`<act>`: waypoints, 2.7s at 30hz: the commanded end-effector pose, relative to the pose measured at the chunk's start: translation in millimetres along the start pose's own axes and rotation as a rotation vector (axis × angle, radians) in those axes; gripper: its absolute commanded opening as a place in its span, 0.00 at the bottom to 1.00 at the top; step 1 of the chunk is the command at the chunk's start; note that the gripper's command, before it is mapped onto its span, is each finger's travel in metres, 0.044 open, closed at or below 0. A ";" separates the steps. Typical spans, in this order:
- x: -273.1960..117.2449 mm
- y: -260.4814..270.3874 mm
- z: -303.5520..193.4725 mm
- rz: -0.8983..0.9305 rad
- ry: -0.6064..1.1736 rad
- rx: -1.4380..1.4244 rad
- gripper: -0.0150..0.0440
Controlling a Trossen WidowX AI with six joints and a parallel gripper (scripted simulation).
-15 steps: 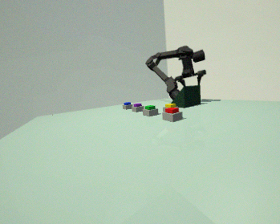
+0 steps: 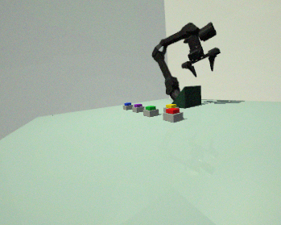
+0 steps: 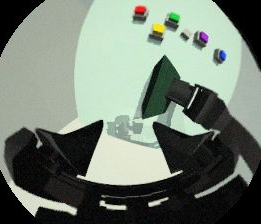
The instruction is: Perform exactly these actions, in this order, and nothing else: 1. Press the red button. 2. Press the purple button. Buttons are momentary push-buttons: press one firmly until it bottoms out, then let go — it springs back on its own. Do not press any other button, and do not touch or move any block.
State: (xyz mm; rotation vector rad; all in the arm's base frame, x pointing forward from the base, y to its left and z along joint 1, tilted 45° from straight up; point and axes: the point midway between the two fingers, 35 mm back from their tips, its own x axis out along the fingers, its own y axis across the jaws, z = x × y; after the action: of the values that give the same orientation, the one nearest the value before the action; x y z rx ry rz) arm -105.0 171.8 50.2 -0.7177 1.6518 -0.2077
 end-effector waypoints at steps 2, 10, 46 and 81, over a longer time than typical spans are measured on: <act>-20.1 32.2 77.0 0.000 -0.052 0.066 0.93; -28.2 43.5 192.3 -0.056 -0.124 0.136 0.93; 60.4 -11.9 349.9 -0.208 -0.157 0.204 0.29; 93.0 -19.6 354.5 -0.209 -0.157 0.205 0.29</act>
State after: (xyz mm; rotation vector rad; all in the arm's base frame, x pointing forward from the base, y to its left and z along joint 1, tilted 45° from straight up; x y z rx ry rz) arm 230.9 198.8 -94.3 -0.7206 1.3815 -0.4485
